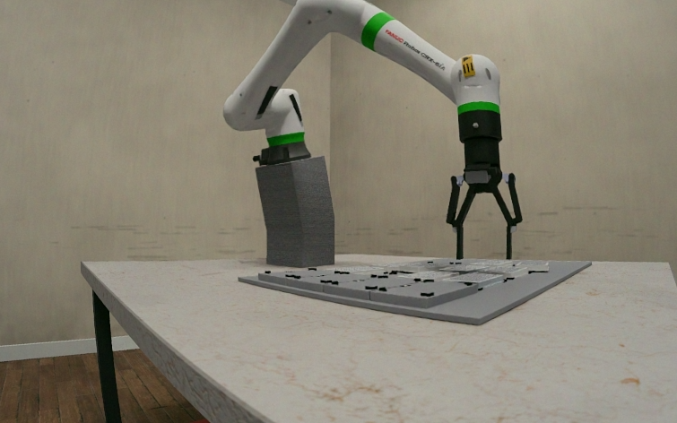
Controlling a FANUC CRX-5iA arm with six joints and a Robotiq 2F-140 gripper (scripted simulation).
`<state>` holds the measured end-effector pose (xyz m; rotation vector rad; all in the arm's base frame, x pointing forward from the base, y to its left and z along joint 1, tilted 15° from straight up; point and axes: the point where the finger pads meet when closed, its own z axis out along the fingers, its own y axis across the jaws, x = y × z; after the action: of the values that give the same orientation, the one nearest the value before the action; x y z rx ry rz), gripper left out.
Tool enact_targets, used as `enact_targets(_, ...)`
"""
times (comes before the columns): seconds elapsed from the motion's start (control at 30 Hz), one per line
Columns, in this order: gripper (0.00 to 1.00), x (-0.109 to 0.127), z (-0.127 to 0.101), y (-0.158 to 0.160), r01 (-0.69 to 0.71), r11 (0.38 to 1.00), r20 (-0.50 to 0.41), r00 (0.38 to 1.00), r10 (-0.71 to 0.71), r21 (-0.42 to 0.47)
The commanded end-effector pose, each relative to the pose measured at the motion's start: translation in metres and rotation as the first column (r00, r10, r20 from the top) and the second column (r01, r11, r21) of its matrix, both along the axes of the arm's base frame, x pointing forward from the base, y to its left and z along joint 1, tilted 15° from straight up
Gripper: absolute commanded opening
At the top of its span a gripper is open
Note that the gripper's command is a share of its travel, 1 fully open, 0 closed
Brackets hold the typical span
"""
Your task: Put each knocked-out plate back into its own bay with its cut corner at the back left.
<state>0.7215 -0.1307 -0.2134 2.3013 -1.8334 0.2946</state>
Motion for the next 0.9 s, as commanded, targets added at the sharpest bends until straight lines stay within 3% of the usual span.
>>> enact_targets(0.0, 0.7, 0.002, -0.001, 0.008, -0.001, 1.0, 0.001, 1.0, 0.001, 0.001)
enact_targets(0.87, 0.7, 0.014, -0.026, 0.1, -0.001, 1.0, 0.001, 1.0, 0.001, 0.001)
